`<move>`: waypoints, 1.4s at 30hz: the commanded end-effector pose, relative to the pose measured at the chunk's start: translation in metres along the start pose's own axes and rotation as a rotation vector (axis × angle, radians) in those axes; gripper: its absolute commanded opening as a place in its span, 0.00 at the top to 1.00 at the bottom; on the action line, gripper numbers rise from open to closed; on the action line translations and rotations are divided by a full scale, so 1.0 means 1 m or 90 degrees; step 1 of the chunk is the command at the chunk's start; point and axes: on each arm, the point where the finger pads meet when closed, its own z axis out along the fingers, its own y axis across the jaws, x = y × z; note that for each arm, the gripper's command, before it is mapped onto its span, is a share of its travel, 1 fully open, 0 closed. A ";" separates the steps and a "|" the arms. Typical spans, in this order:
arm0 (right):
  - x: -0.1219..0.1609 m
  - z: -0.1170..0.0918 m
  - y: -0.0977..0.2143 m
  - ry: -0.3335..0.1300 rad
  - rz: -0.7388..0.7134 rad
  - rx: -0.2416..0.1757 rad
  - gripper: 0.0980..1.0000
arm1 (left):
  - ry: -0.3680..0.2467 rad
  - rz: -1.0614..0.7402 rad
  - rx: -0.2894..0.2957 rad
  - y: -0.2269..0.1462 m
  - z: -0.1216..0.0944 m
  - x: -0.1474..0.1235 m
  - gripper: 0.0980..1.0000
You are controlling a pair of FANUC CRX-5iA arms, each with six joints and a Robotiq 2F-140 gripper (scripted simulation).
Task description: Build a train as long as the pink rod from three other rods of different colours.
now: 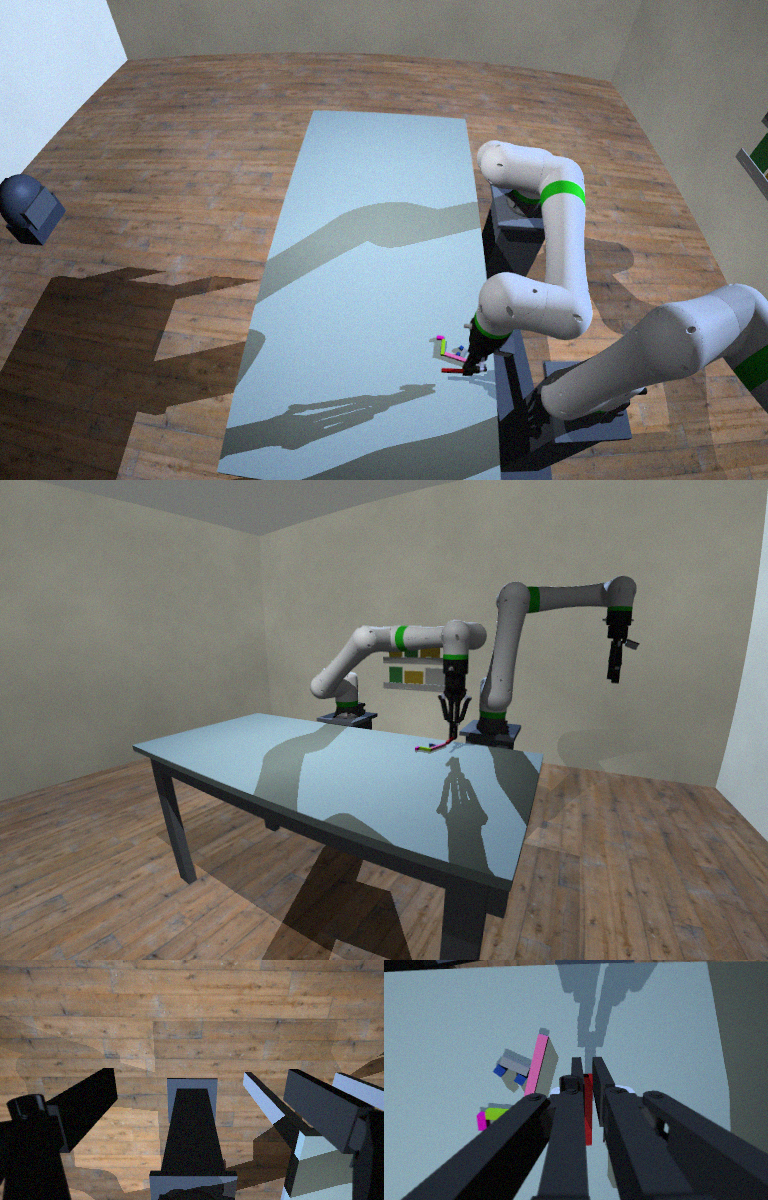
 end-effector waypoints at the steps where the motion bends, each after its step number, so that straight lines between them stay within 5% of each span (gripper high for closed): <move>1: 0.000 0.016 0.001 -0.001 0.000 -0.003 0.97 | 0.001 0.000 0.000 0.000 -0.001 0.000 0.00; 42: -0.001 0.026 0.001 -0.001 0.000 -0.003 0.97 | 0.001 0.000 0.000 0.000 -0.001 0.000 0.00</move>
